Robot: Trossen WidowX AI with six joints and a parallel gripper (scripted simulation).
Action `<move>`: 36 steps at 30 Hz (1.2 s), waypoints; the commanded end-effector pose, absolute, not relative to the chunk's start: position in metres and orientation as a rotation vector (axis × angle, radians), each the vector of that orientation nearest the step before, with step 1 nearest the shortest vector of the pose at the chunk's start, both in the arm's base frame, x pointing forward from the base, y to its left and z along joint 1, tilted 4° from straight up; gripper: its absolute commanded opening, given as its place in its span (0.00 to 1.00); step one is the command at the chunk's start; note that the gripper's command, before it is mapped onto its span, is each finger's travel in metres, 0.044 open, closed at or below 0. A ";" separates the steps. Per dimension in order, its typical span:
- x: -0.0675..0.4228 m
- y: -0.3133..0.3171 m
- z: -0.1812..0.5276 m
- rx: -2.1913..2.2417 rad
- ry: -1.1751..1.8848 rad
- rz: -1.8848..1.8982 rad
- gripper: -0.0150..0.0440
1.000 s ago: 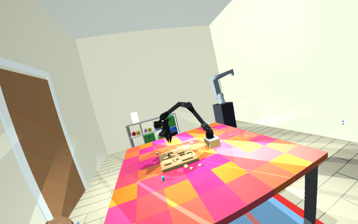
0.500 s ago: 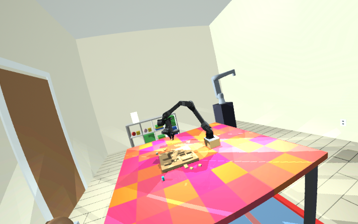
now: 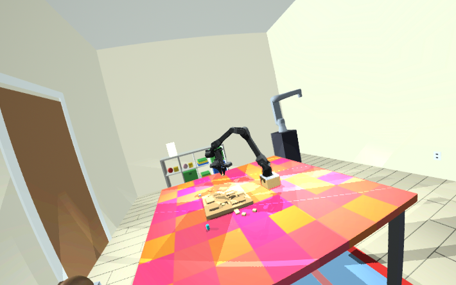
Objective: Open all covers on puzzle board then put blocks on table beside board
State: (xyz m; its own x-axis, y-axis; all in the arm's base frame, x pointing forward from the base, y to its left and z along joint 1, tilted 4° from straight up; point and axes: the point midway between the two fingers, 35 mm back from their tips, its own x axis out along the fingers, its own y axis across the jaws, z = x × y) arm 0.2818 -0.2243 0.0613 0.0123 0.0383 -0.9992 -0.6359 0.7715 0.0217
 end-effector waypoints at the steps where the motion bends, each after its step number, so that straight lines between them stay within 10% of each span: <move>1: 0.278 -0.226 0.059 -0.521 1.481 0.567 0.39; 36: 0.282 -0.227 0.002 -0.521 1.480 0.567 0.39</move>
State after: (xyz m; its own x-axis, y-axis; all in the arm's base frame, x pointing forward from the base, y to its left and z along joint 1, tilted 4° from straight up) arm 0.2832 -0.2273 0.0079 0.0150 0.0359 -0.9992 -0.6416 0.7668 0.0179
